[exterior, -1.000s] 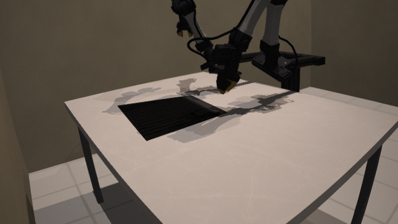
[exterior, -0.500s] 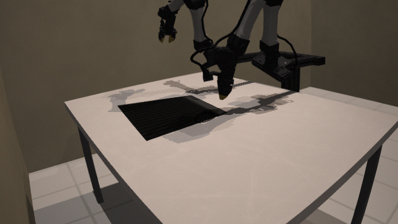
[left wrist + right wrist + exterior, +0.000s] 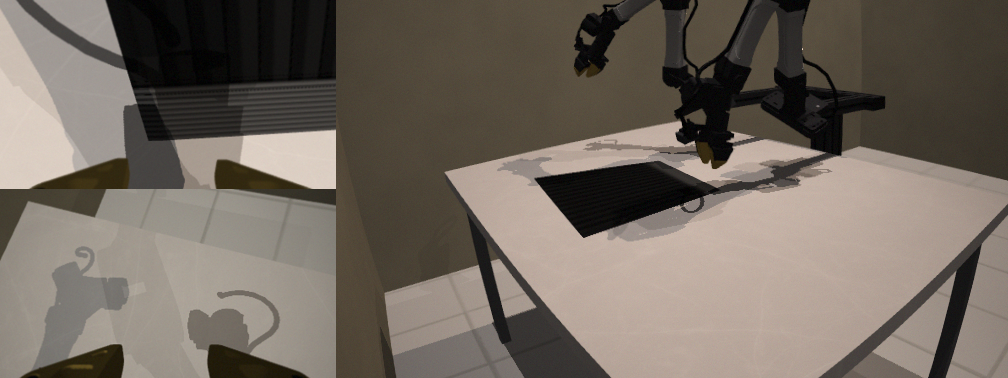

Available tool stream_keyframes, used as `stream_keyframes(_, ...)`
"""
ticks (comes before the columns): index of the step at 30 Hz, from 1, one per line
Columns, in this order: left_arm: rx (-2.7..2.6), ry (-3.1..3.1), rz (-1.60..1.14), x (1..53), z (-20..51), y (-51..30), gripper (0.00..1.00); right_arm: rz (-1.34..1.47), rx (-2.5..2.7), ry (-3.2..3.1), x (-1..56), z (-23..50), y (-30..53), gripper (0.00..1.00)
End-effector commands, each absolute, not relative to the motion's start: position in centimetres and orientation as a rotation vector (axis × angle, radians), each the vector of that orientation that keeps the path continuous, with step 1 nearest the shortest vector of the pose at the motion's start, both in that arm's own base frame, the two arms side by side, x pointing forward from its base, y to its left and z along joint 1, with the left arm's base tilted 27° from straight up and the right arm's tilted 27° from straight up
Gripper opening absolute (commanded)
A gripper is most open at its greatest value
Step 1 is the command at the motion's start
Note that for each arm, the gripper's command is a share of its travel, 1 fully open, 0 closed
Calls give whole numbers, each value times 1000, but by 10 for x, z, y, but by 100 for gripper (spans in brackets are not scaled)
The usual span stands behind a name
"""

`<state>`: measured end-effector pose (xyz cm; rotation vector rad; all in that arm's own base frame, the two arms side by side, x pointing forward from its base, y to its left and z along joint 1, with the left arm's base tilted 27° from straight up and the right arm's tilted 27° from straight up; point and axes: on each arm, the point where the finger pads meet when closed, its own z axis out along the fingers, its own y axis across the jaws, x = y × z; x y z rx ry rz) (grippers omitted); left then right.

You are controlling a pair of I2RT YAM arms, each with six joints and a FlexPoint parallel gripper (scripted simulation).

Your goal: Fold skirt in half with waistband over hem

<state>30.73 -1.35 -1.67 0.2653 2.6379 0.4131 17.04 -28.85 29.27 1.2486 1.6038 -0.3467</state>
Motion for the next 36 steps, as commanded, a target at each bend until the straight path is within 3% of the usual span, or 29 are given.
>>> stream_keyframes(1, 211, 2637, 420, 310, -14, -15, 48, -385, 1086, 1610, 204, 320, -285, 48)
stream_keyframes(12, 211, 2637, 420, 310, -14, -15, 48, -268, 628, 1672, 297, 352, -209, 48)
stream_keyframes(16, 211, 2637, 420, 310, -14, -15, 48, -209, 525, 1710, 313, 338, -188, 48)
stream_keyframes(28, 211, 2637, 420, 310, -14, -15, 48, -56, 116, 1633, 369, 375, -68, 48)
stream_keyframes(36, 211, 2637, 420, 310, -14, -15, 48, -4, -8, 1543, 377, 412, -2, 48)
